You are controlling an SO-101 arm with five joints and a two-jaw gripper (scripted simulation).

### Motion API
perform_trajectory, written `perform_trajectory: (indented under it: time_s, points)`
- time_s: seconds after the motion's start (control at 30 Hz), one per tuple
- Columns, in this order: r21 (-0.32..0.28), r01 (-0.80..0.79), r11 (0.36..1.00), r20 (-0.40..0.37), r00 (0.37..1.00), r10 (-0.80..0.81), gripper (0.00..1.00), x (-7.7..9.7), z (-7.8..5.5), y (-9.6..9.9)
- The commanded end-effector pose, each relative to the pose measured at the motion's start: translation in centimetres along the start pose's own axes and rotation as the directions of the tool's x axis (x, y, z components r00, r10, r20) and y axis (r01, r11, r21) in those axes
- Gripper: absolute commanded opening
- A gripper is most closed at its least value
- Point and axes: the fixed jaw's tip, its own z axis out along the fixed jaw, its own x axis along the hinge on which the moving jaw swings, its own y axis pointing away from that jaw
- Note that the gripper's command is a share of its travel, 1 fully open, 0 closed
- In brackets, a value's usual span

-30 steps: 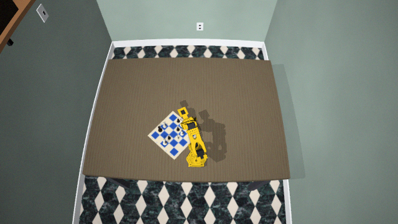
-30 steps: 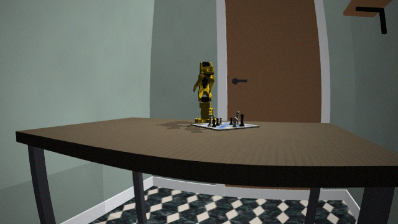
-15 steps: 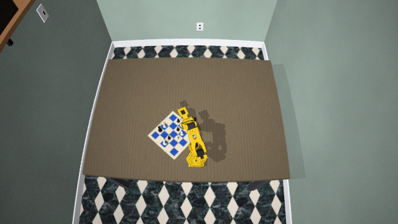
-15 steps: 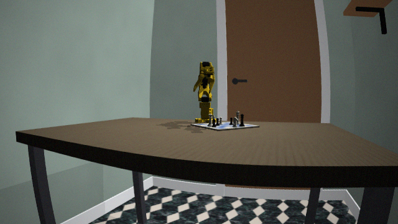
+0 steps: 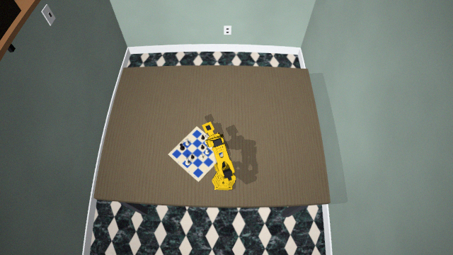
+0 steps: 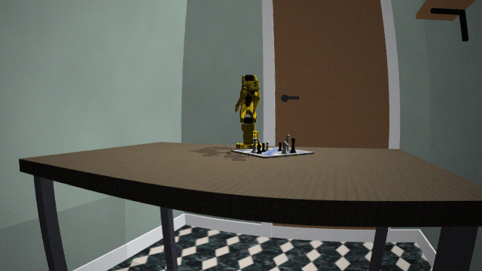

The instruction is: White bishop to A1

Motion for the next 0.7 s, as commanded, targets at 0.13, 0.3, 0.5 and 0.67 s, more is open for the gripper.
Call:
perform_trajectory:
  time_s: [0.13,0.3,0.5,0.67]
  points:
    - [0.06,-0.135,0.989,-0.289,0.946,0.146,0.12,0.6,2.8,-2.4]
    - [0.085,-0.188,0.979,-0.393,0.896,0.206,0.01,1.1,4.0,-3.4]
    - [0.088,-0.195,0.977,-0.407,0.888,0.214,0.0,1.2,4.1,-3.5]
    - [0.088,-0.195,0.977,-0.407,0.888,0.214,0.0,1.2,4.1,-3.5]
